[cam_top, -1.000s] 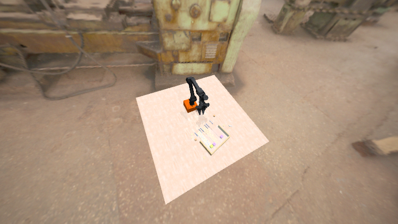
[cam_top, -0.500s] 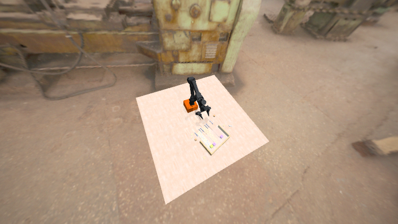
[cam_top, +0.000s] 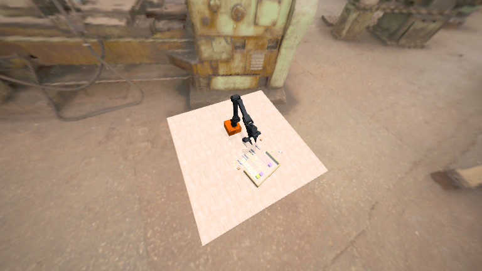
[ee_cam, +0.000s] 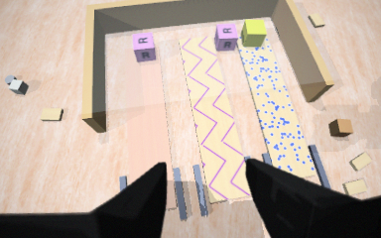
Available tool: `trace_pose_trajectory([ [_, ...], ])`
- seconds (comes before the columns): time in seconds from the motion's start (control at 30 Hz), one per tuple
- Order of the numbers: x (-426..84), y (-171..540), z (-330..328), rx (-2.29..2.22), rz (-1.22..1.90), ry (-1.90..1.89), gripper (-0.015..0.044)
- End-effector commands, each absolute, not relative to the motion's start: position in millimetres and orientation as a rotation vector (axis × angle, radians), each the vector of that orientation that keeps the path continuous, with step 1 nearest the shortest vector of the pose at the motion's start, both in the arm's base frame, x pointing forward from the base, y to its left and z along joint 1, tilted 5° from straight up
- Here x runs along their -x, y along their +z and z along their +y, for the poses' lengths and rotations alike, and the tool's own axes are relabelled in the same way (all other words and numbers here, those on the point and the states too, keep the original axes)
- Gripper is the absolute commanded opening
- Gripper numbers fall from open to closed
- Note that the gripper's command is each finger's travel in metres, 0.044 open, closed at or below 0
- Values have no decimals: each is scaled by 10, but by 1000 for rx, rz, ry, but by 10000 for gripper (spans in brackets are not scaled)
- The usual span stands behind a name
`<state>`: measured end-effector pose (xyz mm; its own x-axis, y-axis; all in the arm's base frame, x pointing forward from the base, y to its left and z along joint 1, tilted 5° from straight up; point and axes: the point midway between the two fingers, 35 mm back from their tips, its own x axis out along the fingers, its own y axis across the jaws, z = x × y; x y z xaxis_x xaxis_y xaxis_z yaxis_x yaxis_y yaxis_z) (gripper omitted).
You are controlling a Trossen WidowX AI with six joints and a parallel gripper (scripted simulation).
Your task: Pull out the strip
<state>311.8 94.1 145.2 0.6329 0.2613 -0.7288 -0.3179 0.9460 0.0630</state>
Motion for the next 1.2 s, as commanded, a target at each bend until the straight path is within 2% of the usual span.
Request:
trace_pose_trajectory([
  [0.0,-3193,1248,1127,106,992,352,111],
  [0.13,-3250,1028,1347,156,1172,374,6],
  [0.17,-3258,968,1399,171,1217,377,0],
  [0.4,-3296,619,1629,267,1454,380,0],
  [1.17,-3333,311,1660,269,1458,380,0],
])
